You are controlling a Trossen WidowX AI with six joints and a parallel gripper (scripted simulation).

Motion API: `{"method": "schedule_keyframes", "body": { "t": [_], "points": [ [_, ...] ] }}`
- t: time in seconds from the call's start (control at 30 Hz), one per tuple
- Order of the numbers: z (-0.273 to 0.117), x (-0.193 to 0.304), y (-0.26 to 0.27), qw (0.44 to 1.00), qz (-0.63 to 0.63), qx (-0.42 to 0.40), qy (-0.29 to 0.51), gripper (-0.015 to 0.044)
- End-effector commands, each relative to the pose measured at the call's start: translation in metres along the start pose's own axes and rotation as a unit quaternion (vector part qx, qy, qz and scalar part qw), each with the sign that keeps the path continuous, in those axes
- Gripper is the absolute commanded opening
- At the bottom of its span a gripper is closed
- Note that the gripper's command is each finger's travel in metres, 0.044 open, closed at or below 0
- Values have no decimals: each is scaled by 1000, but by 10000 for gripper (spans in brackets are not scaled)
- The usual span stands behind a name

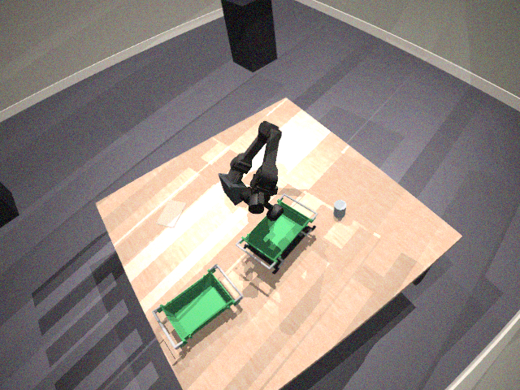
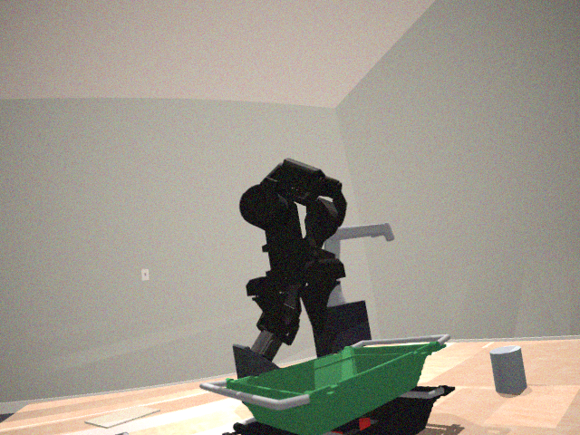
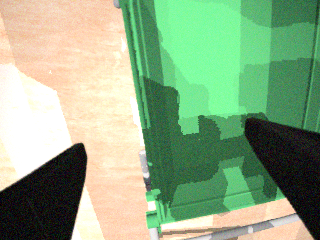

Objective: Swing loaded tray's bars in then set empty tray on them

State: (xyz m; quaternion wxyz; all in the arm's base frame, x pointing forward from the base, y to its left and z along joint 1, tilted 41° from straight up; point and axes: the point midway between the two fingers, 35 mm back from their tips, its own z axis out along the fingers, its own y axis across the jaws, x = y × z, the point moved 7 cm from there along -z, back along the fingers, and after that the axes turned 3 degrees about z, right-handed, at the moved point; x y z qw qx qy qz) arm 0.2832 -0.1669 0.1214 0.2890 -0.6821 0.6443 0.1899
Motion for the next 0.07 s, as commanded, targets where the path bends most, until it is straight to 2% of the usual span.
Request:
{"method": "schedule_keyframes", "body": {
  "t": [0.0, 0.03],
  "points": [
    [-17, -2, 2, 1000, -2, -3, 1, 440],
    [-17, -2, 2, 1000, -2, -3, 1, 440]
  ]
}}
